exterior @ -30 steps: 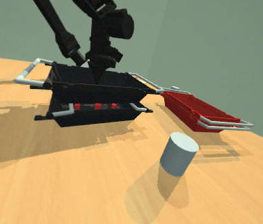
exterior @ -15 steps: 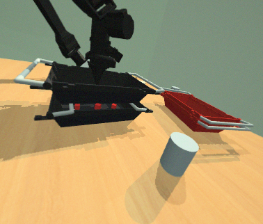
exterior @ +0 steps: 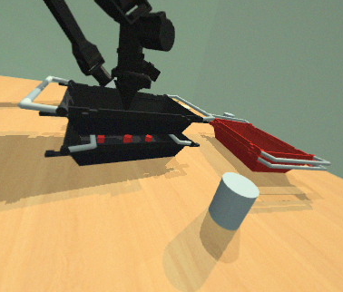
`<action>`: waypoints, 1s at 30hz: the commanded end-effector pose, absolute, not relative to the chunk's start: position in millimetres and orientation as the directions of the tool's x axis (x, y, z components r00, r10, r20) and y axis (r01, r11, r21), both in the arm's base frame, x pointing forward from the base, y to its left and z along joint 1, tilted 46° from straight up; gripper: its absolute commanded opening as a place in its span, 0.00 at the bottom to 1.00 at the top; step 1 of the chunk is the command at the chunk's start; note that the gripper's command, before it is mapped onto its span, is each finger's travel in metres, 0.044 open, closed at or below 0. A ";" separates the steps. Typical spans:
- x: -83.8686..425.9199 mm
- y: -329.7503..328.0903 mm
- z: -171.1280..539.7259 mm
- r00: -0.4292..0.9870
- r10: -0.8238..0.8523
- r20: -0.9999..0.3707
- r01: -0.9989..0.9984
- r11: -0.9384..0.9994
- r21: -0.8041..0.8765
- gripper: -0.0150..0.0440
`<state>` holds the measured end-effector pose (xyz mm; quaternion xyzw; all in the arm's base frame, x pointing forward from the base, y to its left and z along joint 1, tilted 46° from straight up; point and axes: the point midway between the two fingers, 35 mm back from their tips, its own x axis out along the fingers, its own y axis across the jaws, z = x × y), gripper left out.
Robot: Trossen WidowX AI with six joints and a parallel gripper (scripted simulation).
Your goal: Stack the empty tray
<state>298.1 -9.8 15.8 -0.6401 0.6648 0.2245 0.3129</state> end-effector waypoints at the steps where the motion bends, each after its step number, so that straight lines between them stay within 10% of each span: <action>1: 294.2 -13.7 13.8 -0.006 -0.710 -0.705 -0.992 0.090 -0.083 0.25; 30: 294.2 -13.7 13.8 -0.006 -0.710 -0.705 -0.992 0.090 -0.083 0.93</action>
